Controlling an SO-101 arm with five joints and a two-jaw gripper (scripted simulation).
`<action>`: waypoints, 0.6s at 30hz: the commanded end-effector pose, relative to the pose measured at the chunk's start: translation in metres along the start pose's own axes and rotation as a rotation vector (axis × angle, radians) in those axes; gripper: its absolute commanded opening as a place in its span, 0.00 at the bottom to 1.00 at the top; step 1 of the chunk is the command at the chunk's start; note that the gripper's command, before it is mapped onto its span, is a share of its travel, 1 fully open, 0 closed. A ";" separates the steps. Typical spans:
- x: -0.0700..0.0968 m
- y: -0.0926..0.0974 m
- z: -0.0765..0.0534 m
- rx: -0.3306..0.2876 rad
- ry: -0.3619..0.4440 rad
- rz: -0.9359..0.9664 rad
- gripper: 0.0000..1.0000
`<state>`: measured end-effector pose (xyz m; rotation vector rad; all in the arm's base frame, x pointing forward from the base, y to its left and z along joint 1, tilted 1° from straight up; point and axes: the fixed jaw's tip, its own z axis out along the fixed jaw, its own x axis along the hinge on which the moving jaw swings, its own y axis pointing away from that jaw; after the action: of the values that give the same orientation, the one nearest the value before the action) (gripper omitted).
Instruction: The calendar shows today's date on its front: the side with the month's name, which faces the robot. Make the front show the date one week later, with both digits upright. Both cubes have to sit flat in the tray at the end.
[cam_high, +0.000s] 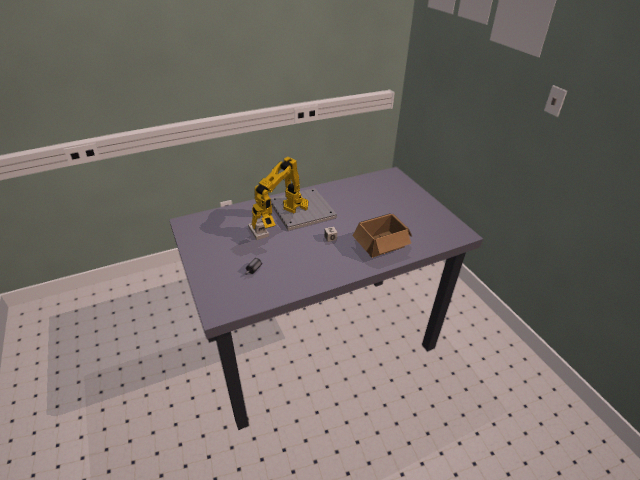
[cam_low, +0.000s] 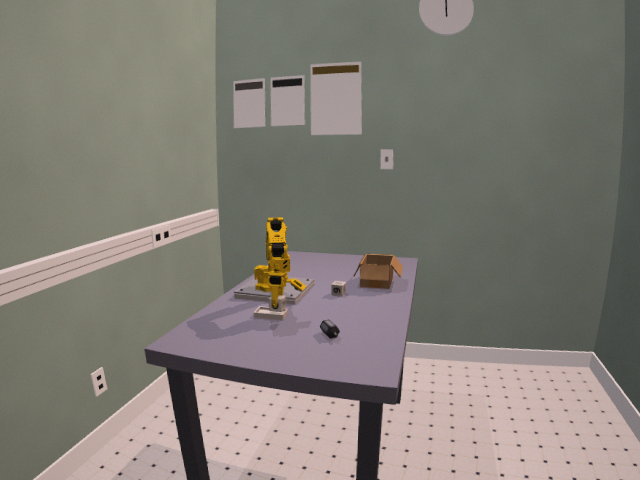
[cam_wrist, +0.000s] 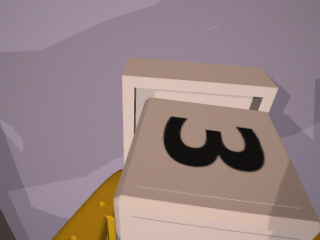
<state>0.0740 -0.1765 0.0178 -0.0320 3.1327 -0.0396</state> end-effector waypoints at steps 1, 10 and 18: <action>0.000 0.005 0.006 -0.024 0.008 0.003 0.00; 0.000 0.005 0.010 -0.024 0.008 0.003 0.00; 0.000 0.005 0.011 -0.024 0.008 0.003 0.00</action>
<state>0.0741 -0.1765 0.0118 -0.0320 3.1326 -0.0398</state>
